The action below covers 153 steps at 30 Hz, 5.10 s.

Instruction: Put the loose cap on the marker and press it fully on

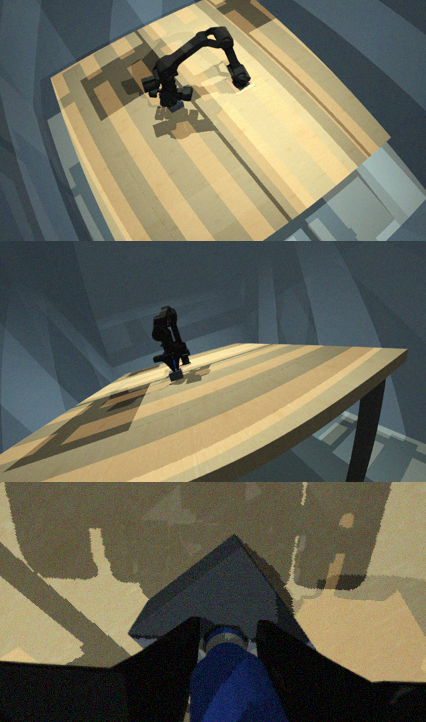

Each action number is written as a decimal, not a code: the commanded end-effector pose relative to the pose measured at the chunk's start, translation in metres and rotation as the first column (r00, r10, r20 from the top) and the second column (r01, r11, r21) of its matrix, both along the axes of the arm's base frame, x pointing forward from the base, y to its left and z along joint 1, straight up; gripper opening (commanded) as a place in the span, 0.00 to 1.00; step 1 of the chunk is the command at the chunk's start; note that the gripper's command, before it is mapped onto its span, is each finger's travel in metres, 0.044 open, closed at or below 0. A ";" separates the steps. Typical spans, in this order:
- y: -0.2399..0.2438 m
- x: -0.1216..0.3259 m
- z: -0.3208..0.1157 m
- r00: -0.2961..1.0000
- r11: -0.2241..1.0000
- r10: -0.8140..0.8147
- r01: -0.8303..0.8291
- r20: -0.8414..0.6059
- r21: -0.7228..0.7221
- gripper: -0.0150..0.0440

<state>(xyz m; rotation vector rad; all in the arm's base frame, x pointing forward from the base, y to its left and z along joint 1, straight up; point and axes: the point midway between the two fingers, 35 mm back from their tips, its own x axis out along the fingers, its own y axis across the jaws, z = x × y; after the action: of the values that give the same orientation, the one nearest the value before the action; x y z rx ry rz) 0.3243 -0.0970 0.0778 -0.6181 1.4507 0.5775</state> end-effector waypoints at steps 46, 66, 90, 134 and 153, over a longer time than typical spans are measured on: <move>0.001 -0.001 -0.007 1.000 1.000 -0.005 0.005 -0.012 0.003 0.25; 0.001 -0.001 -0.007 1.000 1.000 -0.005 0.005 -0.012 0.003 0.25; 0.001 -0.001 -0.007 1.000 1.000 -0.005 0.005 -0.012 0.003 0.25; -0.008 -0.007 0.103 0.650 0.650 -0.760 0.760 -0.016 0.028 0.38; -0.009 -0.006 0.098 0.650 0.650 -0.760 0.760 -0.016 0.028 0.25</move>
<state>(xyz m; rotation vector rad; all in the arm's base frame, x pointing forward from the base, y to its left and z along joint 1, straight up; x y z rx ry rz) 0.3179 -0.1061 0.1794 0.0605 1.5379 -0.0778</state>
